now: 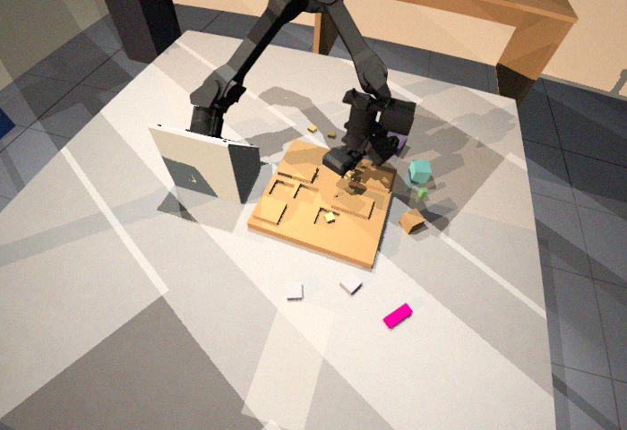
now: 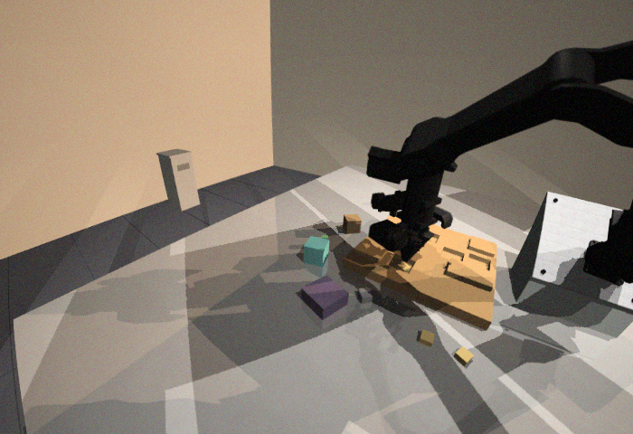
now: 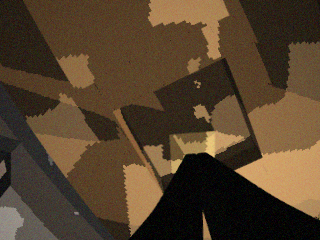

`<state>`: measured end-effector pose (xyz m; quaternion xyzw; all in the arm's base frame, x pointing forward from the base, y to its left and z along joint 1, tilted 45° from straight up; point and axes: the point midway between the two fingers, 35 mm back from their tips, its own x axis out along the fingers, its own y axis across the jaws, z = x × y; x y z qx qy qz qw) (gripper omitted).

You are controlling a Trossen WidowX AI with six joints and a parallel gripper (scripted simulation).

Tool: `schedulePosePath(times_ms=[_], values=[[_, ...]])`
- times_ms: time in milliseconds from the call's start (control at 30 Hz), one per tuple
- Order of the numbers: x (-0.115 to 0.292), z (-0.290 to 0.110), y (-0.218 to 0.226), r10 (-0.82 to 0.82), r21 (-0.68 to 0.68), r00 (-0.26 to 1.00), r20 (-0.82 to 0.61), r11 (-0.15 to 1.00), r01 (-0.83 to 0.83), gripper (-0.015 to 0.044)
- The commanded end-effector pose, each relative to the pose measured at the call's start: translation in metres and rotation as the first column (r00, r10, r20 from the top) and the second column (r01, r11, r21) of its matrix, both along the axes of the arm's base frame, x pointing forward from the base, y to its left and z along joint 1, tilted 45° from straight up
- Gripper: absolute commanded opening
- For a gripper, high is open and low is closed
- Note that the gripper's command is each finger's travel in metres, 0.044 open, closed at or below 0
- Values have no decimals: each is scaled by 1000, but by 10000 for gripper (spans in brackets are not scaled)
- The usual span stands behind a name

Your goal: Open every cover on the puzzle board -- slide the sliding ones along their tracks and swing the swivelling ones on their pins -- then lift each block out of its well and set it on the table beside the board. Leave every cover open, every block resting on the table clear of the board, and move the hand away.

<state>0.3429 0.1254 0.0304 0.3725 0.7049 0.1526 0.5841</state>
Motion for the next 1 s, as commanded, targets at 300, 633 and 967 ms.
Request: schedulePosePath(times_ms=[300,633,967], values=[[-2,-8,9,0,5,1000,-9,1000,0,0],[0,-9,9,0,5,1000,-9,1000,0,0],[8,-14,8,0,5,1000,-9,1000,0,0]])
